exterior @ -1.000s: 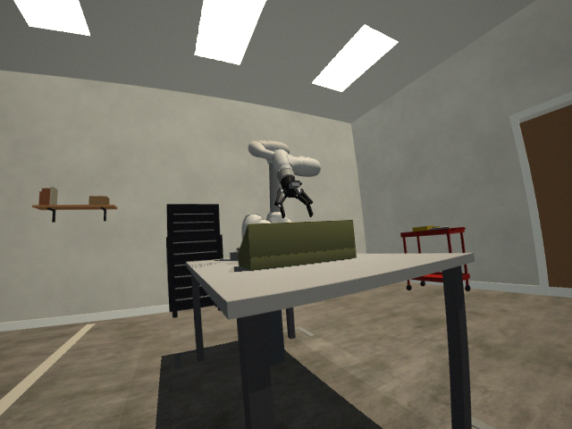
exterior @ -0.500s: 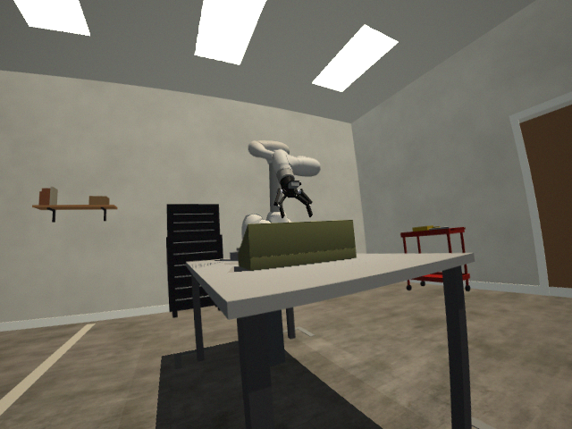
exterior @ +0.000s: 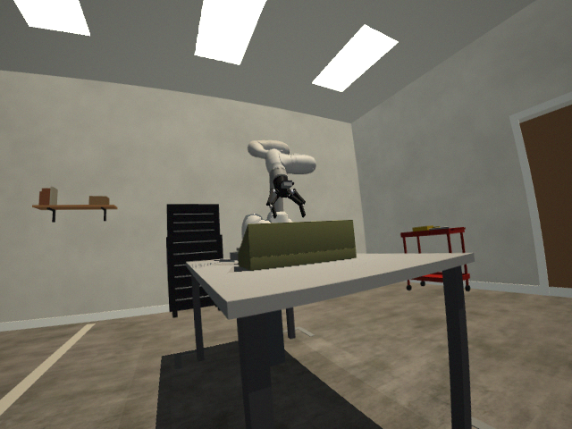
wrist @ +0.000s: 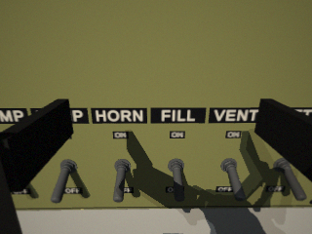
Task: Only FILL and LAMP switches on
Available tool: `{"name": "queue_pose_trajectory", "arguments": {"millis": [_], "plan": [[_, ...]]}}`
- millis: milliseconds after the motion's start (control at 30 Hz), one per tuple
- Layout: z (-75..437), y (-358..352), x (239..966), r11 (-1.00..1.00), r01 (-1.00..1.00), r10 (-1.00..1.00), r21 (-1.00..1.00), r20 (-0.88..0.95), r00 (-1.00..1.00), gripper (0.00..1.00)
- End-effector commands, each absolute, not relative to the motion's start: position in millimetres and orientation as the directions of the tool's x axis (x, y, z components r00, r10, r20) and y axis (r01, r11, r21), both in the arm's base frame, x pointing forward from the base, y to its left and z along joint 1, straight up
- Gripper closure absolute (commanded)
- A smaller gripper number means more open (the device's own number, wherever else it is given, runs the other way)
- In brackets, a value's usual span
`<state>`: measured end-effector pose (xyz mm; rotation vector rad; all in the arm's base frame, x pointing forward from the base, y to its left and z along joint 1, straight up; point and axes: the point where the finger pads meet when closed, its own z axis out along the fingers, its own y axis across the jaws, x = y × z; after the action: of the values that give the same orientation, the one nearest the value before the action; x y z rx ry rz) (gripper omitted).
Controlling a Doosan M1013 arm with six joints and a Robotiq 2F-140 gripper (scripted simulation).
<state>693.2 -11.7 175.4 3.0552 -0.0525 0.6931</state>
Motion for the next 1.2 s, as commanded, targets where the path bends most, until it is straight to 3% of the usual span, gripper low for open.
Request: {"name": "queue_pose_trajectory", "arguments": {"millis": [0, 1167], "plan": [[176, -23, 693, -0.999, -0.036, -0.033, -0.002, 0.437, 0.899, 0.0], [176, -44, 691, -0.999, -0.035, -0.031, 0.0, 0.435, 0.9, 0.0]]}}
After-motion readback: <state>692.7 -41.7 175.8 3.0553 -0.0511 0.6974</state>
